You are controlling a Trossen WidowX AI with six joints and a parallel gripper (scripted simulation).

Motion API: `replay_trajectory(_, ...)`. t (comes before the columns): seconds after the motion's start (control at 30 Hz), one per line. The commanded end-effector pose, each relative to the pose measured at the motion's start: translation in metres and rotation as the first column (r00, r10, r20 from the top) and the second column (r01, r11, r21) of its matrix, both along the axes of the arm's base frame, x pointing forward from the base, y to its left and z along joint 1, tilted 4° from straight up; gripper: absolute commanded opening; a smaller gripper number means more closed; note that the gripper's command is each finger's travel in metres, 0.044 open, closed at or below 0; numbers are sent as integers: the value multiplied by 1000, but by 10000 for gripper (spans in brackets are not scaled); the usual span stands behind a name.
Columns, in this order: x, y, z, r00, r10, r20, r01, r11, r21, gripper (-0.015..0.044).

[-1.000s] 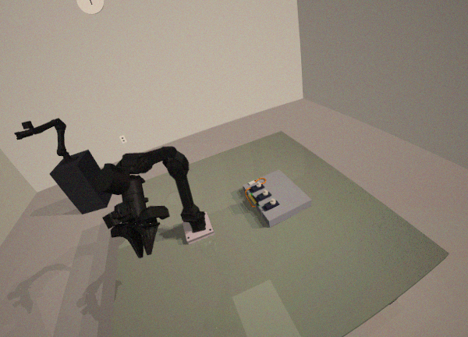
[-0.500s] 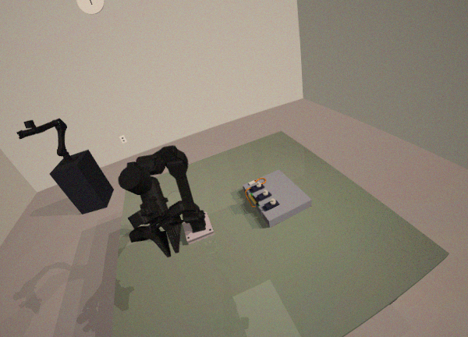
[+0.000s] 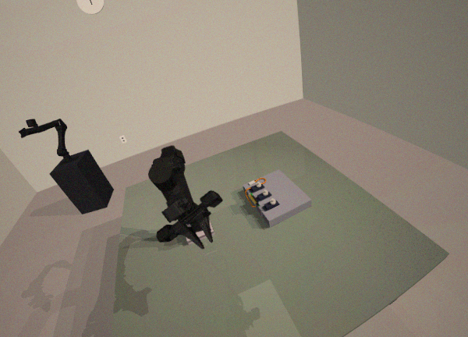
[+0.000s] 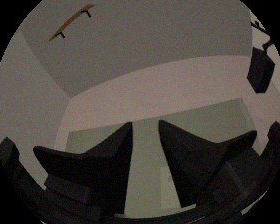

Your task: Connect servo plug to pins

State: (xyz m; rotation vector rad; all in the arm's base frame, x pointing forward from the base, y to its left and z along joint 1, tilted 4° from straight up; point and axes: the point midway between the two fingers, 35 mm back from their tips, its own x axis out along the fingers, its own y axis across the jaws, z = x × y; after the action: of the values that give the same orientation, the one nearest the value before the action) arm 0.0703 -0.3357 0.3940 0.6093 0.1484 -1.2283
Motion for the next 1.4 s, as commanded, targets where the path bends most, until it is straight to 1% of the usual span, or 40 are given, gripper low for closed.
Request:
replay_trajectory(0.0,20,5,-1,998,57,-19,-57,998,-34,115)
replay_trajectory(0.33,73,23,-6,976,211,-53,-215,970,-108,115)
replay_trajectory(0.67,120,50,-12,933,351,-82,-360,916,-178,115)
replay_trajectory(1.37,200,130,-27,786,603,-133,-610,724,-323,115)
